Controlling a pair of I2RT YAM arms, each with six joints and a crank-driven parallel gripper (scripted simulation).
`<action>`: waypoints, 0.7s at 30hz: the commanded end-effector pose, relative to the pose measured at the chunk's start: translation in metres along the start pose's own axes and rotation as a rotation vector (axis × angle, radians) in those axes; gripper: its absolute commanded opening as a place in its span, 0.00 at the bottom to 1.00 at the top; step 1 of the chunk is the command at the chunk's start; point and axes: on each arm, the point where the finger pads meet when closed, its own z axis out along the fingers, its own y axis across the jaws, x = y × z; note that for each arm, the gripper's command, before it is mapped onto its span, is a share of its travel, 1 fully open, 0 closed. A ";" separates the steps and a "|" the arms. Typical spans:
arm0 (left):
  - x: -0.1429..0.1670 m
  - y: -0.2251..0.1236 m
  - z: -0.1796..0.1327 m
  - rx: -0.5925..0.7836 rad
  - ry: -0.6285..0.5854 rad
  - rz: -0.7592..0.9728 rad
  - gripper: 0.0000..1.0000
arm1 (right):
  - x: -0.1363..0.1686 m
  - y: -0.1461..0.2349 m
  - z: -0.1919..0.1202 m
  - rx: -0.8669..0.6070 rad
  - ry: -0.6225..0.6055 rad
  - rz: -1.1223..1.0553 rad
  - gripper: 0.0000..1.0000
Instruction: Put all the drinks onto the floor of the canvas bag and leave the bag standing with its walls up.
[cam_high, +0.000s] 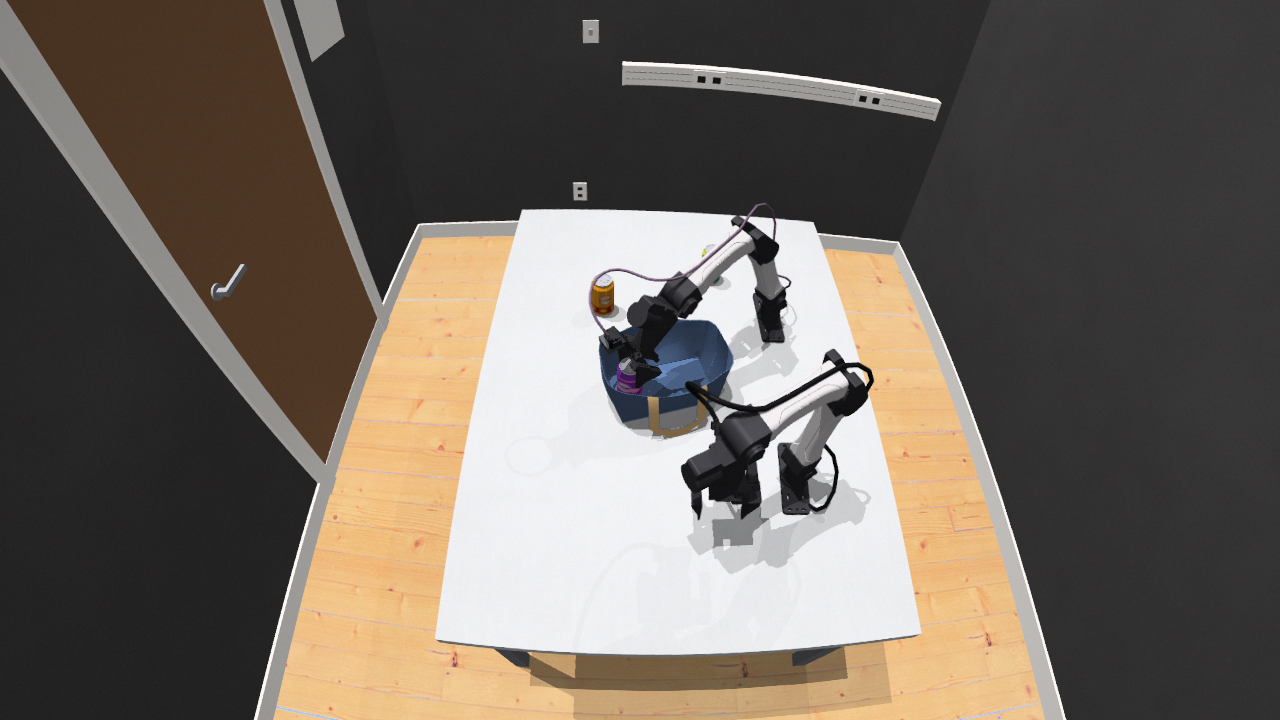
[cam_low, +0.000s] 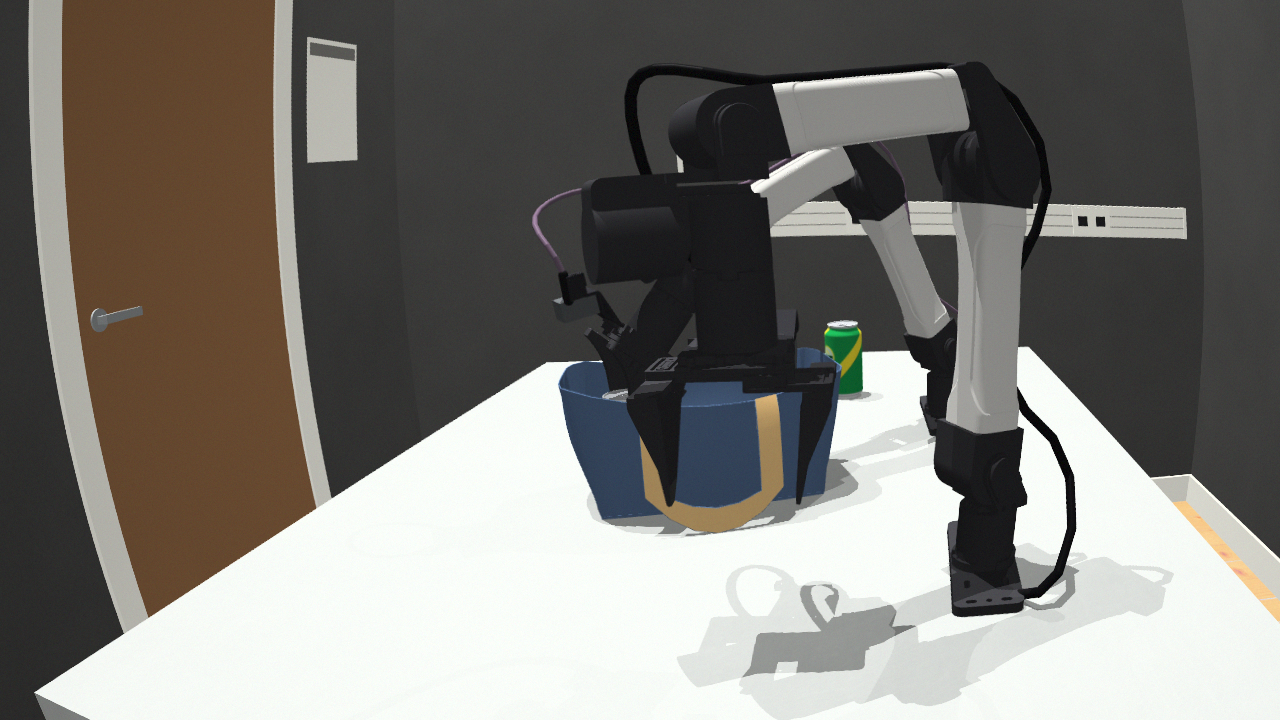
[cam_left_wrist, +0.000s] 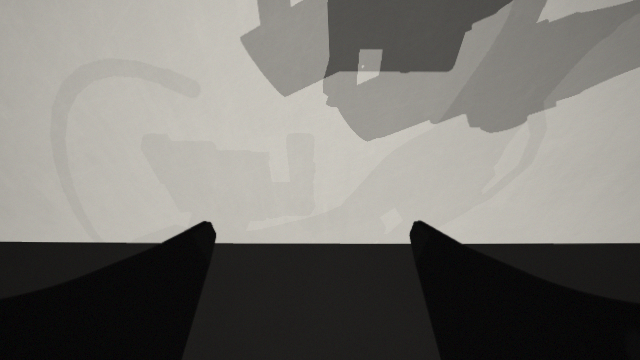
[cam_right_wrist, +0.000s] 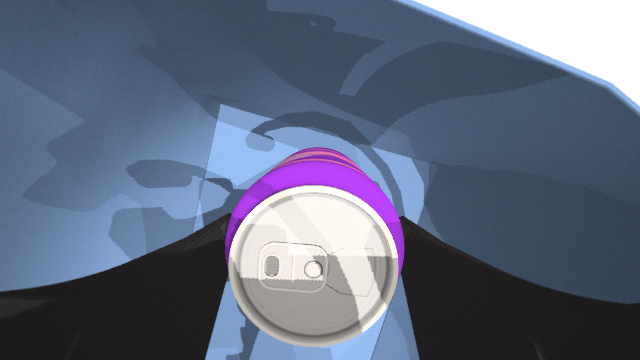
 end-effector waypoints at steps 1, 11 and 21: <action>-0.001 0.002 -0.009 -0.046 0.015 -0.003 1.00 | -0.036 0.000 -0.012 -0.002 -0.112 -0.002 0.89; -0.001 0.002 -0.009 -0.046 0.015 -0.003 1.00 | -0.034 0.000 -0.009 -0.002 -0.106 -0.002 0.89; -0.001 0.002 -0.009 -0.046 0.015 -0.003 1.00 | -0.029 0.000 -0.010 -0.001 -0.085 -0.003 0.91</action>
